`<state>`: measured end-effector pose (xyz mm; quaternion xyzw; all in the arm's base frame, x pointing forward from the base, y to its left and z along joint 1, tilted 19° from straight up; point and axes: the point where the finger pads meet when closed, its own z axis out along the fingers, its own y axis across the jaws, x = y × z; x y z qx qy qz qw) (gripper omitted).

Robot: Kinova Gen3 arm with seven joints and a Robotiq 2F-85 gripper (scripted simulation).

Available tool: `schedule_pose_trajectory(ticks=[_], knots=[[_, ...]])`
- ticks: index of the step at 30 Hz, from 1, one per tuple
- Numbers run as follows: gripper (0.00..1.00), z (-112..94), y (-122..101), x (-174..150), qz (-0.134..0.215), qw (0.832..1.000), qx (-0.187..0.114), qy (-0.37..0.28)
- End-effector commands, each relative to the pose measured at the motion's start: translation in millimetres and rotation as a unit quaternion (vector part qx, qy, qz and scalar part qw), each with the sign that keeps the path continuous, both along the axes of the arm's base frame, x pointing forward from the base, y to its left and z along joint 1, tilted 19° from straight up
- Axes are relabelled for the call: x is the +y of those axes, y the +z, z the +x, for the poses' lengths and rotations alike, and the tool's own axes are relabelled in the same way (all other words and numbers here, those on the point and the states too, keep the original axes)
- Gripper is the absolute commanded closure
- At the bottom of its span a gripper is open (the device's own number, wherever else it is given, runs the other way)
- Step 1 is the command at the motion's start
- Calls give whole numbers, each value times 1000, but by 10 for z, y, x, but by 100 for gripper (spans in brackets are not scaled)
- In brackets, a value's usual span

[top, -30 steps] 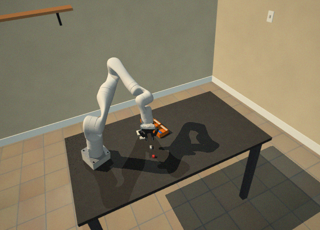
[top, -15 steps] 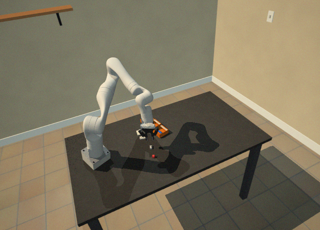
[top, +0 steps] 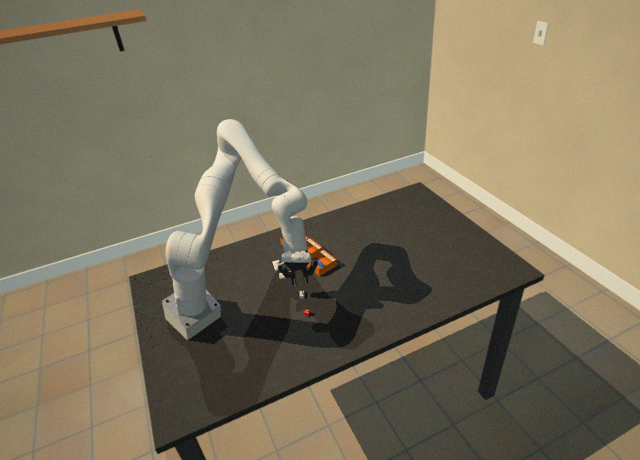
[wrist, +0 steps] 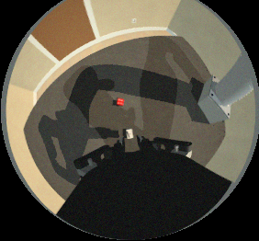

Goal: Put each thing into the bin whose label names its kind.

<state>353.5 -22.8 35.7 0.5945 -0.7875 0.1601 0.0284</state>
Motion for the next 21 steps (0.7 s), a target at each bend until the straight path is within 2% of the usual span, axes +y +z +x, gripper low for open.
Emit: schedule_pose_trajectory(ticks=[1,8,21], knots=[[70,-6,-79,-100,-7,1000,0,-4],[70,26,-327,-202,-8,1000,0,-3],[70,30,-328,-164,-5,1000,0,-6]])
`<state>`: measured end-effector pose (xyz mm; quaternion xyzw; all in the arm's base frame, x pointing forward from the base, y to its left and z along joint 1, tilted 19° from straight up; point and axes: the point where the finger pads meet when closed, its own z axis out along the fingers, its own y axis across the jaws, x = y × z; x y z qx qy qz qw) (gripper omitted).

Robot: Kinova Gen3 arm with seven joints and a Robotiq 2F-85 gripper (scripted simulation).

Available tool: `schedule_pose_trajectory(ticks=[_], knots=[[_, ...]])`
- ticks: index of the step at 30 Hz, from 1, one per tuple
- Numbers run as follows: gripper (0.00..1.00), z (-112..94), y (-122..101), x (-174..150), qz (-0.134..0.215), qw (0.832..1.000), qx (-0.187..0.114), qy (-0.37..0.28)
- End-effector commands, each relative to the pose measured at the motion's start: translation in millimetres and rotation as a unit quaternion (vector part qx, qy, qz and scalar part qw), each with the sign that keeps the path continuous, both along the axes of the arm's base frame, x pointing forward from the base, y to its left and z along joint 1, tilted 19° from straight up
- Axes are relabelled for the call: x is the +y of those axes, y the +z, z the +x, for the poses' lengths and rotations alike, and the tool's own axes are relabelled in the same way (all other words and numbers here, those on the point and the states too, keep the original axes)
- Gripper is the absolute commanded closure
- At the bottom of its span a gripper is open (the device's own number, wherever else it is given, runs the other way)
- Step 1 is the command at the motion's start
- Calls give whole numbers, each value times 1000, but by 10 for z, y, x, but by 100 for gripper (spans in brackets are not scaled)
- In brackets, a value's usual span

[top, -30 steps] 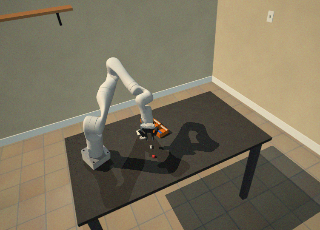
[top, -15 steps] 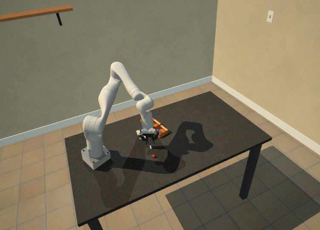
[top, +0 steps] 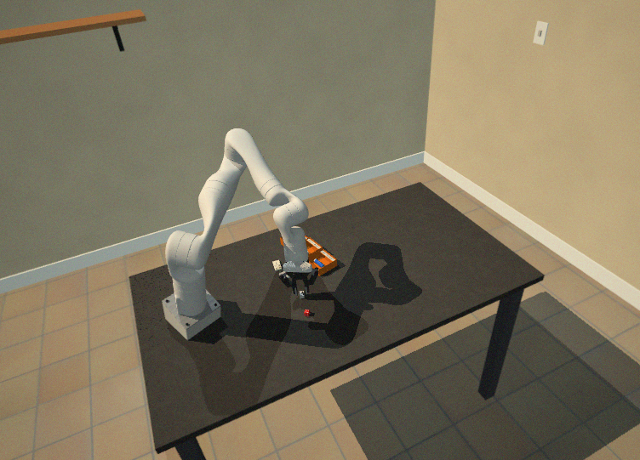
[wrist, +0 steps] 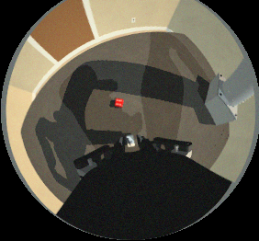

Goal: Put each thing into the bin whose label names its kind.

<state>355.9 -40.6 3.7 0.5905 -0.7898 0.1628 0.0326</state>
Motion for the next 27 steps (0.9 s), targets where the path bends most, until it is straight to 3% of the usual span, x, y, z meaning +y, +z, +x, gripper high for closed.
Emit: schedule_pose_trajectory(ticks=[1,27], knots=[[70,9,-9,19,0,1000,0,0],[70,33,-120,-6,0,1000,0,1]])
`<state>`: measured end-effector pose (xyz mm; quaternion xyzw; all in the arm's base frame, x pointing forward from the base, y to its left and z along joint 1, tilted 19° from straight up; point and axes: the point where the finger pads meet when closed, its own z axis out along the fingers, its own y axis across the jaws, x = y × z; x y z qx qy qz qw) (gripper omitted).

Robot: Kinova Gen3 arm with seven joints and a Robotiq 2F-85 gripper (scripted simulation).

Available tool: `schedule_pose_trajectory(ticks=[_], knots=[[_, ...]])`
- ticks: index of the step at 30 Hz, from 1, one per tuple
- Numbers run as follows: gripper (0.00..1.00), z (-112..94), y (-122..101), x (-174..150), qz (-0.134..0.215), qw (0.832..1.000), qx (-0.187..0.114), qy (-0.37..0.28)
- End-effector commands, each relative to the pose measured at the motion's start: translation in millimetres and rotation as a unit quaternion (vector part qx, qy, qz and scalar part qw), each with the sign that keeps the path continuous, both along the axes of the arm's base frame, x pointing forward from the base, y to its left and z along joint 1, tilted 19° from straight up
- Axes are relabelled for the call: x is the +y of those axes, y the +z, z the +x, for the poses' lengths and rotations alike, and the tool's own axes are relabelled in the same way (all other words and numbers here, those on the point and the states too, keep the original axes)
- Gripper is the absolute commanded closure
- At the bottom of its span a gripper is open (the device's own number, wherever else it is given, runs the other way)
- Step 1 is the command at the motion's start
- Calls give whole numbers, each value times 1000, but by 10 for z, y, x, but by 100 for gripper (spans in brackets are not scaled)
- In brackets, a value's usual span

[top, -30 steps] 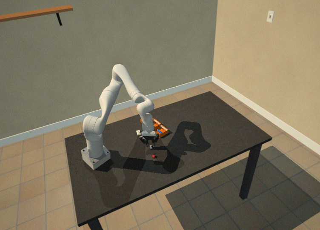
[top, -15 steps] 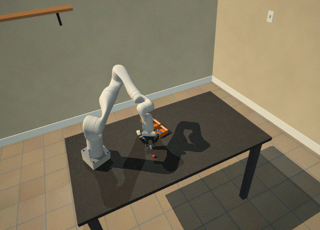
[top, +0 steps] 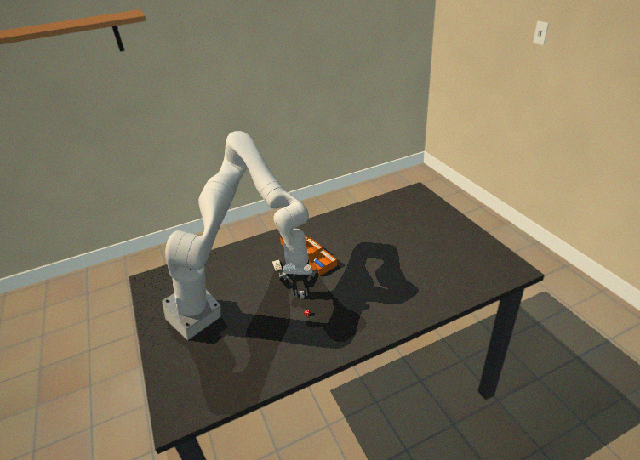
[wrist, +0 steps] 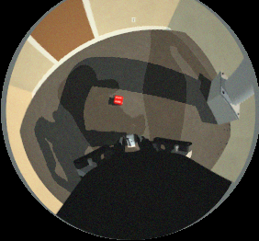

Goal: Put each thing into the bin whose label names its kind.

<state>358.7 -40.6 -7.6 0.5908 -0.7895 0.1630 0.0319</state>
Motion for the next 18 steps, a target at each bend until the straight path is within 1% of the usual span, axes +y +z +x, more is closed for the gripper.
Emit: schedule_pose_trajectory(ticks=[1,4,5,18], knots=[[70,5,-6,-5,0,1000,0,0],[70,6,-6,-5,0,1000,0,0],[90,6,-6,-5,0,1000,0,0],[90,6,-6,-5,0,1000,0,0]])
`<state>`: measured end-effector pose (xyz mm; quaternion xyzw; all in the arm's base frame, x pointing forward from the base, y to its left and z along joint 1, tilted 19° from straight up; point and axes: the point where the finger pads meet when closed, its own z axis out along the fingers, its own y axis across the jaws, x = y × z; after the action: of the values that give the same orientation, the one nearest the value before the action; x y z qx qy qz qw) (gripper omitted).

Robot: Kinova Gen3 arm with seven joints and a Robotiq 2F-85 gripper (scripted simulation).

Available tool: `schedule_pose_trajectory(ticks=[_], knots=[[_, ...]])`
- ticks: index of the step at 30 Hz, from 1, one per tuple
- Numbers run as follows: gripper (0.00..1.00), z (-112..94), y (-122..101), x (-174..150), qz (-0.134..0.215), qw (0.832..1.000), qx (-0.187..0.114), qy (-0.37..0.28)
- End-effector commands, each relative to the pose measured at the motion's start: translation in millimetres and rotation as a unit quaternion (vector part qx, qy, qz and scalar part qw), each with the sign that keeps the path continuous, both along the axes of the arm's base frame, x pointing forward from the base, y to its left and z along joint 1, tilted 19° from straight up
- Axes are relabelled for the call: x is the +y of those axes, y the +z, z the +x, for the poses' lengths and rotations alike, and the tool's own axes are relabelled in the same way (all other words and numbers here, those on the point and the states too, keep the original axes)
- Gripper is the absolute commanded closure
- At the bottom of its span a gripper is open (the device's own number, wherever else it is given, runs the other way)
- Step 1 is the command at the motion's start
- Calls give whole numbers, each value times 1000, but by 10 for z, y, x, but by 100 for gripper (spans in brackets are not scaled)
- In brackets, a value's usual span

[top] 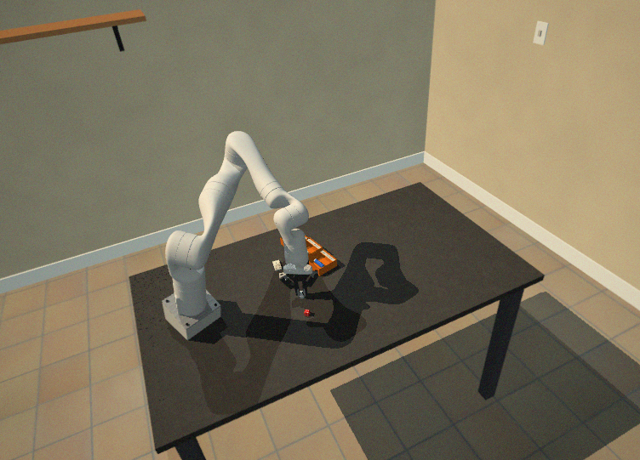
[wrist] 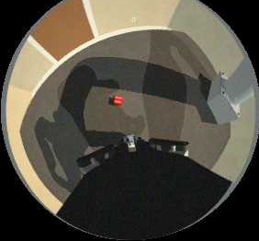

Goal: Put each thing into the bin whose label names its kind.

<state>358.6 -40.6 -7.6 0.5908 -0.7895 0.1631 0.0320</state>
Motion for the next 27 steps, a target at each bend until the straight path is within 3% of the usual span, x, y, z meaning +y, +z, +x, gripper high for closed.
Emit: schedule_pose_trajectory(ticks=[1,16,27], knots=[[90,6,-7,-5,0,1000,0,0],[90,6,-7,-5,0,1000,0,0],[90,-54,283,104,3,1000,1,-3]])
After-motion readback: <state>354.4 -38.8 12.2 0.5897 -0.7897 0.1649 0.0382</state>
